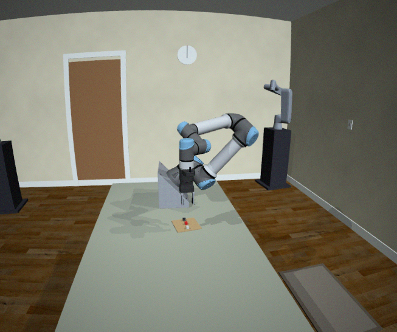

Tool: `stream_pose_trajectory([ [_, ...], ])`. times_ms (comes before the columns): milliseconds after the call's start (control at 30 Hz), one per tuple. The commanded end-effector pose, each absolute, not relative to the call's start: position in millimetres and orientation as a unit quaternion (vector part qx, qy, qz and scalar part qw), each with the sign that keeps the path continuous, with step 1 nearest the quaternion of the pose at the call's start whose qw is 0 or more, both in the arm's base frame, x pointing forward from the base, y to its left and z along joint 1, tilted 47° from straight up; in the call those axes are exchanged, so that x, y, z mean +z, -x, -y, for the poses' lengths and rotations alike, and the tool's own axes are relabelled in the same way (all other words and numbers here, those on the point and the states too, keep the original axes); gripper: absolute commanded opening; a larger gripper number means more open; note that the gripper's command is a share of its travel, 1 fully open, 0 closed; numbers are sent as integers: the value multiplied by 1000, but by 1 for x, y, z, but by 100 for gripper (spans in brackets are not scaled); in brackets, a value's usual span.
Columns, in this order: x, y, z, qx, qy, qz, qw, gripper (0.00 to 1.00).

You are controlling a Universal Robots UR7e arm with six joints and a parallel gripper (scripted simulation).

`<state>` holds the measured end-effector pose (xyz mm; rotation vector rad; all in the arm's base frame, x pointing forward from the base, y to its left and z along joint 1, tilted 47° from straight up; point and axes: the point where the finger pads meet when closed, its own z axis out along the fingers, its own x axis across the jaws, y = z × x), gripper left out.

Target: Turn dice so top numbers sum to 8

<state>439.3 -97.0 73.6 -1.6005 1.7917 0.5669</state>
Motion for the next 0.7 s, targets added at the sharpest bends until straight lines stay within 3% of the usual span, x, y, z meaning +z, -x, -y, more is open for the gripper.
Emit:
stream_pose_trajectory([
  [0,91,-434,114,219,613,-684,330,100],
  [667,92,-433,115,219,613,-684,330,100],
])
